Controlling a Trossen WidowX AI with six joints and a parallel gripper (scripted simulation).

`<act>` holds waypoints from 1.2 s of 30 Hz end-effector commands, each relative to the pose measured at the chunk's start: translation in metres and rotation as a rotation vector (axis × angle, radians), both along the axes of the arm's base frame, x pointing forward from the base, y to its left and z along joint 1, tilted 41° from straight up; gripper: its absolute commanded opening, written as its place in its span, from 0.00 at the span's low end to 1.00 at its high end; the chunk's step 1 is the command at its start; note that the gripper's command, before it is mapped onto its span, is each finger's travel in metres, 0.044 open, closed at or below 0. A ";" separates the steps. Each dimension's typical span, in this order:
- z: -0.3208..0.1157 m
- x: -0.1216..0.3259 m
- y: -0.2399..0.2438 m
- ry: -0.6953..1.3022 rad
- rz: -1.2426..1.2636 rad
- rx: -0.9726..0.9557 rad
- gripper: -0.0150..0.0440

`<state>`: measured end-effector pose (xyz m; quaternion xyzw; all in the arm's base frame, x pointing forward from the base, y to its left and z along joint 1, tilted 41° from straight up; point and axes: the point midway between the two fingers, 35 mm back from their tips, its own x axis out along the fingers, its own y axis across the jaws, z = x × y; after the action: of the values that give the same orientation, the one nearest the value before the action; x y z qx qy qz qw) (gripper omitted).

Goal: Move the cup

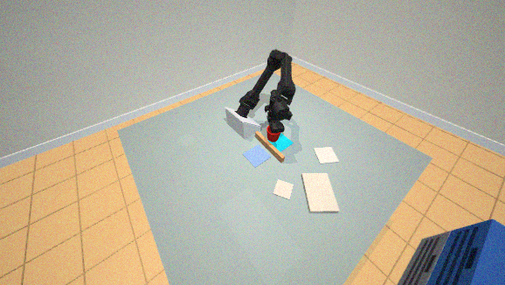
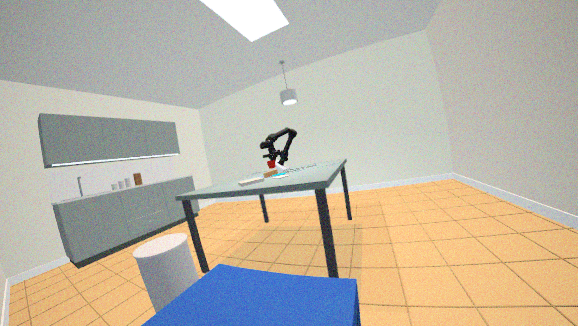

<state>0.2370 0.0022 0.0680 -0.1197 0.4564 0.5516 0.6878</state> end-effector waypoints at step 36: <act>0.029 0.000 0.054 -0.003 -0.004 0.004 0.25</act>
<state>0.2375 0.0526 0.1001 -0.1204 0.4545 0.5516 0.6889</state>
